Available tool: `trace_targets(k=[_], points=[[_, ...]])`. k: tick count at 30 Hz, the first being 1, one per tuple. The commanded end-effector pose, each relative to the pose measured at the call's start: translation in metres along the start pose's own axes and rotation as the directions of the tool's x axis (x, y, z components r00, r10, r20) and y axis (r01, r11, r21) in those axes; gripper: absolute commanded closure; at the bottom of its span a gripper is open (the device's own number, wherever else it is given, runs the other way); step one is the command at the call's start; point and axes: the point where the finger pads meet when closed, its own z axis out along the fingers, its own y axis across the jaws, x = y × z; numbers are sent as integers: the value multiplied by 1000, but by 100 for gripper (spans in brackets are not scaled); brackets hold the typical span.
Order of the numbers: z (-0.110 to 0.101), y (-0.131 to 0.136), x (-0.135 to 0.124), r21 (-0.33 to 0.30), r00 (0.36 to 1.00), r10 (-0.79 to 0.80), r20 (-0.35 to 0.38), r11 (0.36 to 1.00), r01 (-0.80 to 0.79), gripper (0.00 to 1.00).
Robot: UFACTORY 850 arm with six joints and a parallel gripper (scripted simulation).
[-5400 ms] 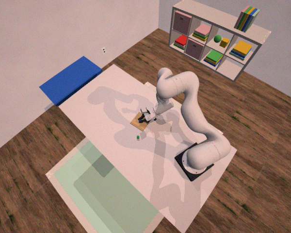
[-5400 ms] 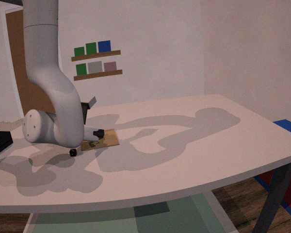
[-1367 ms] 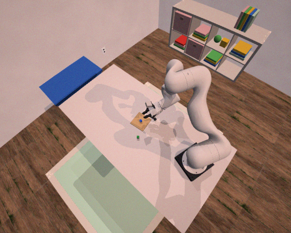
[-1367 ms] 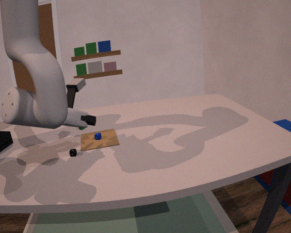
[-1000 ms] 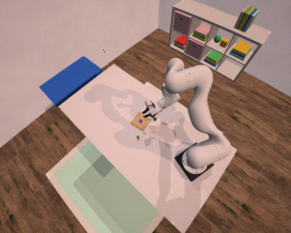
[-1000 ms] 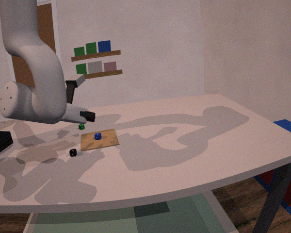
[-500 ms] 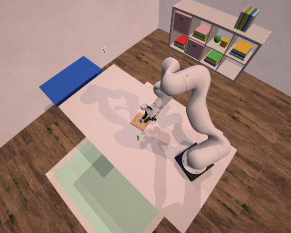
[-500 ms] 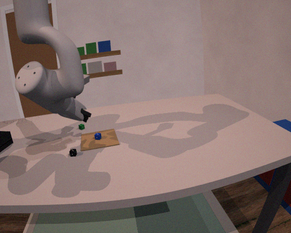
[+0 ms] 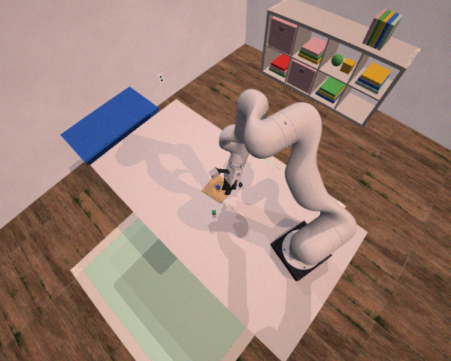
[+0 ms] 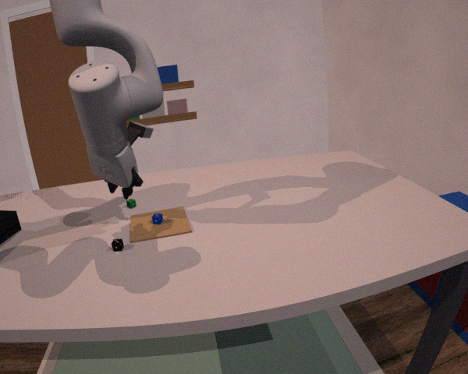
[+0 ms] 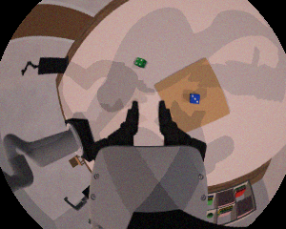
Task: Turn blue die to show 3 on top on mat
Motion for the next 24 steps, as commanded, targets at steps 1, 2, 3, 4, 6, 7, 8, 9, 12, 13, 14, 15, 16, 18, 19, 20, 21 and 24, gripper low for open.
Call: trace_targets(k=[1, 2, 3, 4, 6, 7, 8, 9, 12, 13, 14, 15, 16, 18, 19, 20, 21, 24], points=[[-2, 0, 0, 4, 985, 36, 169, 999, -37, 64], [-3, 1, 0, -5, 980, 40, 194, 999, -40, 64], [-4, 2, 0, -7, 979, 41, 198, 999, -41, 64], [-6, 5, 2, -32, 967, 51, 249, 999, -44, 64], [-9, 9, 4, -61, 954, 60, 295, 997, -44, 64], [-12, 12, 6, -83, 944, 67, 322, 996, -42, 64], [-13, 13, 7, -93, 940, 70, 333, 995, -41, 64], [-16, 18, 11, -126, 927, 78, 366, 991, -34, 64], [-23, 28, 22, -193, 905, 95, 414, 981, -15, 64], [-23, 28, 22, -193, 905, 95, 414, 981, -15, 64], [-23, 28, 22, -193, 905, 95, 414, 981, -15, 64], [-26, 33, 28, -224, 897, 102, 430, 975, -3, 64], [-29, 37, 34, -253, 891, 108, 442, 967, 8, 64], [-34, 45, 45, -301, 882, 117, 456, 953, 29, 64], [-36, 48, 50, -320, 880, 120, 460, 947, 38, 64], [-38, 50, 54, -335, 878, 123, 463, 941, 45, 64], [-39, 52, 58, -348, 877, 124, 464, 936, 52, 64], [-41, 55, 64, -368, 876, 127, 466, 928, 62, 64]])
